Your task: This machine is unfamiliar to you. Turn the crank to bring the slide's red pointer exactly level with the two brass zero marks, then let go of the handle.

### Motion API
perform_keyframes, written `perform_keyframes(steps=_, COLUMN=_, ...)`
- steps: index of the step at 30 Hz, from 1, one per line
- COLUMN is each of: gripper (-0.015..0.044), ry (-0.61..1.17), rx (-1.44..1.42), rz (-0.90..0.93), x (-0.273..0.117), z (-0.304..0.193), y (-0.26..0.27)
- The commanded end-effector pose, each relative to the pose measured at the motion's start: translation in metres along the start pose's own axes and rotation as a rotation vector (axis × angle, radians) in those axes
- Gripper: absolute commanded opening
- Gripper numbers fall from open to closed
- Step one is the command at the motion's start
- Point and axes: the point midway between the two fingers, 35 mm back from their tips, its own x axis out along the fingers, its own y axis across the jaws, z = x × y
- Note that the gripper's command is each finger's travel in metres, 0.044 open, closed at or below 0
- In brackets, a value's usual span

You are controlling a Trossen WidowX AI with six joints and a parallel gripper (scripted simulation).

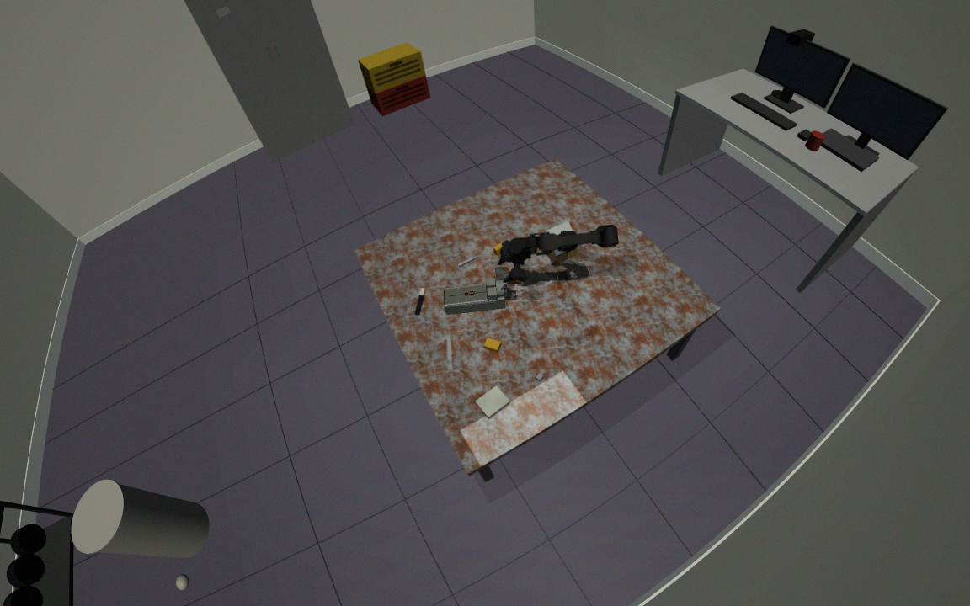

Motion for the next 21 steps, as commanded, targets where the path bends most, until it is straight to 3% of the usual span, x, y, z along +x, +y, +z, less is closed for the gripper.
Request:
perform_keyframes(steps=1, gripper=0.0440, ry=-0.021, rx=0.052, rz=-0.035, x=-0.008, z=-0.011, y=0.000)
perform_keyframes(steps=9, gripper=0.0440, ry=-0.054, rx=0.118, rz=-0.076, x=-0.019, z=-0.026, y=0.000)
perform_keyframes(steps=21, gripper=0.0440, ry=-0.054, rx=0.119, rz=-0.074, x=0.011, z=-0.053, y=0.002)
